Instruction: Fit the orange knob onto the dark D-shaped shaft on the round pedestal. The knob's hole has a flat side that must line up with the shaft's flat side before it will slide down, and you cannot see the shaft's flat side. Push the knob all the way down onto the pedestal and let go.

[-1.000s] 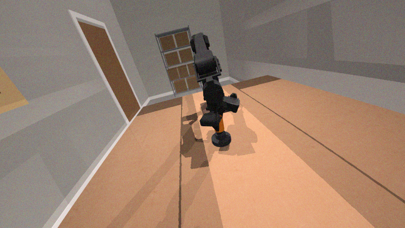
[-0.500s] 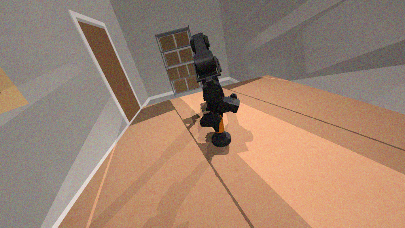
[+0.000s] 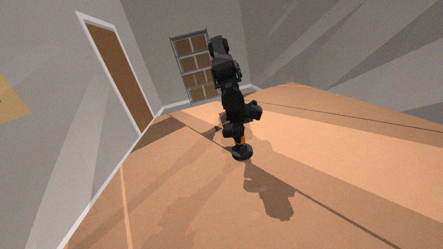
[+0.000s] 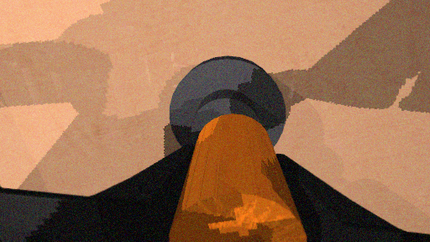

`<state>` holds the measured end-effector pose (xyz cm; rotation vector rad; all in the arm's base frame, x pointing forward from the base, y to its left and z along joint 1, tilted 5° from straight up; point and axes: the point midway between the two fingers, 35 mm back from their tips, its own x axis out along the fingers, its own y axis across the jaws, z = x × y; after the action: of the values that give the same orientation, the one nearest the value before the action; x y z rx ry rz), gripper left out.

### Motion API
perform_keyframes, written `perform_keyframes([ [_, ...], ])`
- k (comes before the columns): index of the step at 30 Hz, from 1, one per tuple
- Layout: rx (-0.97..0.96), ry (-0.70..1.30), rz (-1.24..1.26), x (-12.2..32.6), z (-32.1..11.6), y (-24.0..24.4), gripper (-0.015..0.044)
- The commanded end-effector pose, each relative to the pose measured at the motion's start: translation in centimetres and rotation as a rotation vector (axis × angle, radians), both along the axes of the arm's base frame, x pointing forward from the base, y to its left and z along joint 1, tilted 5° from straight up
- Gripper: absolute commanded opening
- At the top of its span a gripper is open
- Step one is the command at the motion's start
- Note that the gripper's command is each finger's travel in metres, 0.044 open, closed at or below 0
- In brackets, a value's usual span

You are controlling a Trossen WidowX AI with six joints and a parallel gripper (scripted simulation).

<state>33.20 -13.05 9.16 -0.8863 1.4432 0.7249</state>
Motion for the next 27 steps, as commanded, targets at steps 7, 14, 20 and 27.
perform_keyframes([
  [7,-0.001,-0.001,0.04,-0.47,-0.1,0.28,0.0],
  [14,-0.001,-0.001,0.04,-0.4,-0.37,0.23,0.0],
  [20,-0.001,-0.001,0.04,-0.29,-0.42,0.17,0.0],
  [27,-0.001,-0.001,0.04,-0.27,-0.25,0.18,0.0],
])
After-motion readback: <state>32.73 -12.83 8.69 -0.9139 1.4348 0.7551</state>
